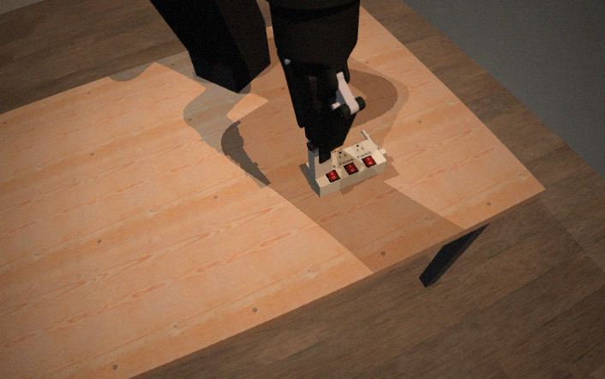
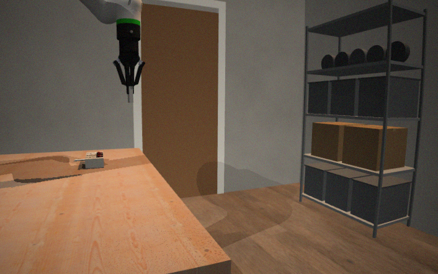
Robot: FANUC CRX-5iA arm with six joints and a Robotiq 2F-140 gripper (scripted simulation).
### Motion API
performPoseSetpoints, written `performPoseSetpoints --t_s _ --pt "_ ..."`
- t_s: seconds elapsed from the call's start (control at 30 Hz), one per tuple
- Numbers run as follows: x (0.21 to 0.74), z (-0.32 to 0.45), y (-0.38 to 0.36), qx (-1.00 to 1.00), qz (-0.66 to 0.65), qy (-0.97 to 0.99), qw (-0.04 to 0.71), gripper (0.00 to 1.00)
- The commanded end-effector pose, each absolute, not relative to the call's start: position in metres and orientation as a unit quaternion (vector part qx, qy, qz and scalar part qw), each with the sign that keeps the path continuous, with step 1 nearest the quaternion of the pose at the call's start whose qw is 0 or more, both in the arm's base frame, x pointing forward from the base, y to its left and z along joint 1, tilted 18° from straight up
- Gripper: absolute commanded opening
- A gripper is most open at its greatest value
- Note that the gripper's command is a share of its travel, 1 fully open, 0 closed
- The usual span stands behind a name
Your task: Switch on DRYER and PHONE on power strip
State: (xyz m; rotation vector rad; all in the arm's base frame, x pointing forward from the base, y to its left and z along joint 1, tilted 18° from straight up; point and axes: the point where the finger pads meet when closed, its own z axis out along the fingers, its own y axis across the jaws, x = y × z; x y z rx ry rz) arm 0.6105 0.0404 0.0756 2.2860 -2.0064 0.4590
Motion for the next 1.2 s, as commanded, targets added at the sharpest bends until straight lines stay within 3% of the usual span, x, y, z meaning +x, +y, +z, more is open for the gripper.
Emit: performPoseSetpoints --t_s 0.0,1.17 --pt "0.616 0.061 0.047 0.707 0.168 -0.686 0.023 0.00" --pt "0.621 -0.046 0.118 0.464 0.178 -0.864 -0.080 0.00"
